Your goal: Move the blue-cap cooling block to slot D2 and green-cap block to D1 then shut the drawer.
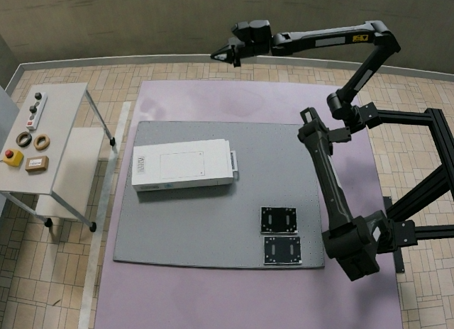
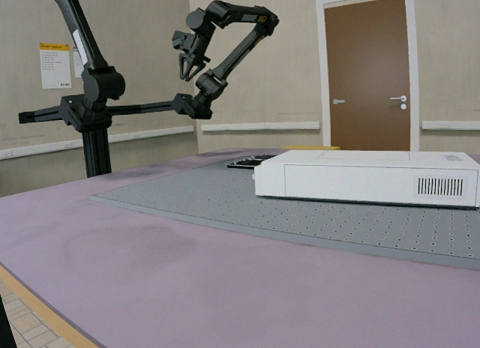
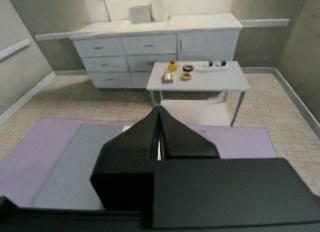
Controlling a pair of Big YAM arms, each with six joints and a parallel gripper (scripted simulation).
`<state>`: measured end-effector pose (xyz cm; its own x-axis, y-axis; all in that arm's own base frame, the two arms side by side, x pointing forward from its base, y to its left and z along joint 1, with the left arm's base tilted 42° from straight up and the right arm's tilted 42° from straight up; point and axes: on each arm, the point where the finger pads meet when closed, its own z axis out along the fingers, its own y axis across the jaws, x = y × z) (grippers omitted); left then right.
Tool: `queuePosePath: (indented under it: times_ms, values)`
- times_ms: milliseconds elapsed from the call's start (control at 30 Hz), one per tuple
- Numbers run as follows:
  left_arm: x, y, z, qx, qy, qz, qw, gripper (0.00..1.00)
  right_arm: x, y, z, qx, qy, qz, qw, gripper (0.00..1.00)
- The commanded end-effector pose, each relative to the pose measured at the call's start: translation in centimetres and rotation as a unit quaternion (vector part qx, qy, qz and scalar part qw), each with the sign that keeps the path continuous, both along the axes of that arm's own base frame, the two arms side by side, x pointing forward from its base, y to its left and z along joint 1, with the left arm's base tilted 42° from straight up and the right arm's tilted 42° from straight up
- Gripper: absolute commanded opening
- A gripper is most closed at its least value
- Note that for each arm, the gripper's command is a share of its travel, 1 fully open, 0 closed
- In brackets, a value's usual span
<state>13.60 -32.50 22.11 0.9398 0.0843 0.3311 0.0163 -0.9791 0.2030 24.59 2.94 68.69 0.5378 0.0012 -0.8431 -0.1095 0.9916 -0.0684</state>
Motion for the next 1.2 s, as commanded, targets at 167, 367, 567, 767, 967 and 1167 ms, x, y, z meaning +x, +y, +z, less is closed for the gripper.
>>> queuePosePath:
  times_ms: [167,367,567,767,967,1167]
  values:
    - [0.0,-0.8,1.4,-0.017,-0.004,-0.002,1.0,0.28,-4.1,0.6,5.6,0.016,-0.08,0.034,0.996,0.0]
    - [0.0,-0.8,1.4,-0.017,-0.004,-0.002,1.0,0.28,-7.7,0.3,8.2,0.012,-0.104,0.024,0.994,0.0]
    - [0.0,-0.8,1.4,-0.017,-0.004,-0.002,1.0,0.28,-10.0,0.0,9.7,0.014,-0.104,0.024,0.994,0.0]
    - [0.0,-0.8,1.4,-0.017,-0.004,-0.002,1.0,0.28,-9.5,0.3,10.3,0.027,-0.113,0.049,0.992,0.0]
    - [0.0,-0.8,1.4,-0.017,-0.004,-0.002,1.0,0.28,-10.8,0.2,10.7,0.035,-0.176,0.053,0.982,0.0]
    - [0.0,-0.8,1.4,-0.017,-0.004,-0.002,1.0,0.28,-15.5,-0.4,13.0,0.028,-0.163,0.046,0.985,0.0]
